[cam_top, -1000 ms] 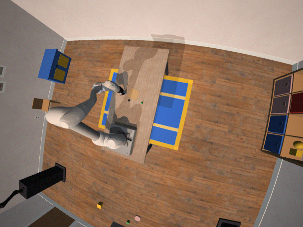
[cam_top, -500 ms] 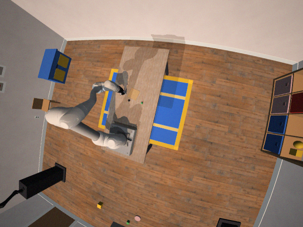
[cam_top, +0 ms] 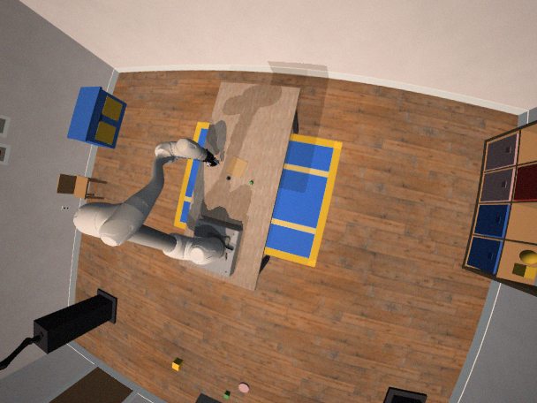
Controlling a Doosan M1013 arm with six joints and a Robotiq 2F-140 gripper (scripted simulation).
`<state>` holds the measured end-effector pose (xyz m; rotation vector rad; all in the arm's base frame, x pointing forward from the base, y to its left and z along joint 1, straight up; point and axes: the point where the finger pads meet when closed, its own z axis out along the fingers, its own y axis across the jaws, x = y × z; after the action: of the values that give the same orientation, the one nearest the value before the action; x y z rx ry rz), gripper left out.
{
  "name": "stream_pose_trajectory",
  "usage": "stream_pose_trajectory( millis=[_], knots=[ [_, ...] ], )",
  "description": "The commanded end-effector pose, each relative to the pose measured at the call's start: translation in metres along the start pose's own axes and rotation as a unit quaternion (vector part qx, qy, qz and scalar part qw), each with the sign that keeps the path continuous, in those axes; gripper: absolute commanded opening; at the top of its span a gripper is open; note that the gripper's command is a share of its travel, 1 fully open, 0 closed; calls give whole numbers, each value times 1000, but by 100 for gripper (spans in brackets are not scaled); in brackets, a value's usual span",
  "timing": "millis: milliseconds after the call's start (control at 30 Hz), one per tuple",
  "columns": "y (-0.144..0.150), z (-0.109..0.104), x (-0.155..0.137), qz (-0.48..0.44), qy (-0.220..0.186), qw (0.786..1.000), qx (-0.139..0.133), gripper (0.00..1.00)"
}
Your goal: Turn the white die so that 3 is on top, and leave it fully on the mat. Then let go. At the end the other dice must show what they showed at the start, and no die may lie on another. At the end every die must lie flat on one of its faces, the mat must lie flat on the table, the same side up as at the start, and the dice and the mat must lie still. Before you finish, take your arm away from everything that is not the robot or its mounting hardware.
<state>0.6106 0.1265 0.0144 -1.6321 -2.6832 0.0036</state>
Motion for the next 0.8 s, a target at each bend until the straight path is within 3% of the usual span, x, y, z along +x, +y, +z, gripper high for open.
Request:
stream_pose_trajectory(
  millis=[0, 433, 533, 767],
  knots=[
    [0, -20, 0, 0, 0, 1000, 0, 9],
    [-1, -24, -1, 3, 0, 1000, 0, 9],
    [-19, -26, -46, 94, 0, 996, 0, 9],
    [-47, -28, -101, 209, 0, 978, 0, 9]
  ],
)
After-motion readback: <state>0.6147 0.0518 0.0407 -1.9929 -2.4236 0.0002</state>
